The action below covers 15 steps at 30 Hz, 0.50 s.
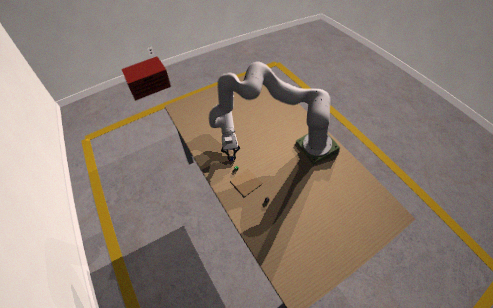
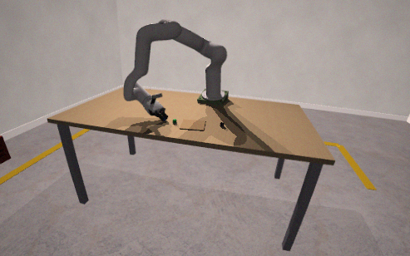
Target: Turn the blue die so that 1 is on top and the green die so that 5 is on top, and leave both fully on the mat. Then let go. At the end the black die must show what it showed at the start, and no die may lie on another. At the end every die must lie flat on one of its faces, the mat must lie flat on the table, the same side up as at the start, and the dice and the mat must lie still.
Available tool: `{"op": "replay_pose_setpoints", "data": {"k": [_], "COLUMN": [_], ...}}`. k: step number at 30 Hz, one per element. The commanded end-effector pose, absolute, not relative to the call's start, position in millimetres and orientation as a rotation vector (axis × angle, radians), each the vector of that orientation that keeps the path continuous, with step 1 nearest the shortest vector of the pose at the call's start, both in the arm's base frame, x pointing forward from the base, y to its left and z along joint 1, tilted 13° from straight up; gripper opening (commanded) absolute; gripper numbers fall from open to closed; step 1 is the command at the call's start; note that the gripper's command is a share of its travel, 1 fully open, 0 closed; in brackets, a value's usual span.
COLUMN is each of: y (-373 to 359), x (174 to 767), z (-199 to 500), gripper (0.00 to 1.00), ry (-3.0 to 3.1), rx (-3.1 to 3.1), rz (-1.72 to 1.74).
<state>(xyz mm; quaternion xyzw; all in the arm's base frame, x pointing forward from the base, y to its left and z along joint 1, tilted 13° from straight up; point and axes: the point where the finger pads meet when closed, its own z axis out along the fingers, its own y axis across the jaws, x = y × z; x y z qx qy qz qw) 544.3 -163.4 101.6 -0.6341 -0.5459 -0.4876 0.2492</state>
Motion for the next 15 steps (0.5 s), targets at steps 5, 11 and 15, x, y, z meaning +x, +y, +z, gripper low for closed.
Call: {"op": "replay_pose_setpoints", "data": {"k": [5, 11, 15], "y": [-163.8, -163.8, -163.8], "x": [544.7, 544.7, 544.7], "z": [102.4, 102.4, 102.4], "gripper": [0.36, 0.36, 0.36], "ry": [-1.488, -1.488, -1.488], "rx": [-1.727, -1.727, -1.727], "rz": [-1.329, -1.329, -1.329]}}
